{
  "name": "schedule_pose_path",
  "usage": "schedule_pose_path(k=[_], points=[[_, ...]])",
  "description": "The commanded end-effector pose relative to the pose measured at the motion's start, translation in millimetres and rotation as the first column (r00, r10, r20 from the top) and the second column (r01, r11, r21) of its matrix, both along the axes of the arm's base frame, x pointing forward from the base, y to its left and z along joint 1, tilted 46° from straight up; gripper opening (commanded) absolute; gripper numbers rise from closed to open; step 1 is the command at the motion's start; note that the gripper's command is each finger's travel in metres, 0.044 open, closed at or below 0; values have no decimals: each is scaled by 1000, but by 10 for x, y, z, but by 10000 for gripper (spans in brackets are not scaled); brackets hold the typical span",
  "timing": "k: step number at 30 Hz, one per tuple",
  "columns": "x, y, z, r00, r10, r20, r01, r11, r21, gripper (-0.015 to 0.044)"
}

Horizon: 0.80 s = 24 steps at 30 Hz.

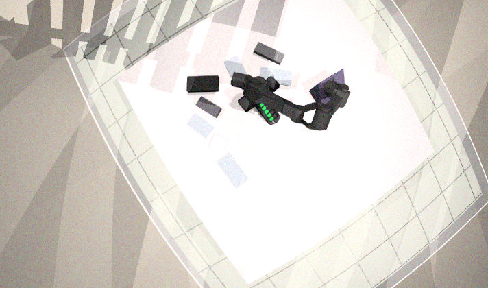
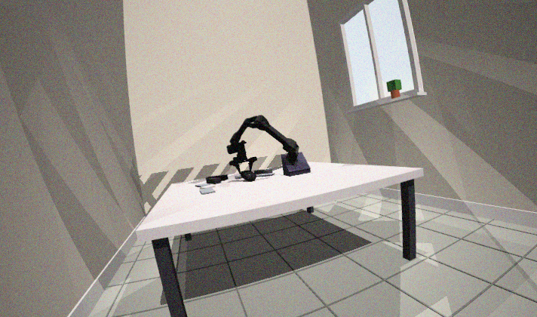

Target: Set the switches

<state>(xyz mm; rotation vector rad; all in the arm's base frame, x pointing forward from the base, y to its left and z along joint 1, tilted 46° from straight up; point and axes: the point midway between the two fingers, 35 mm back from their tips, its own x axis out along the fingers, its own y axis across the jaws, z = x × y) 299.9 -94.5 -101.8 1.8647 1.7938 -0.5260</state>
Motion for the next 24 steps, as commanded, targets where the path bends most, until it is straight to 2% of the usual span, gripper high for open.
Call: schedule_pose_path(k=[1,24], points=[[3,-28,79,1000,-8,1,8,1000,-11,335],[-12,-61,248,1000,-12,0,12,998,-57,335]])
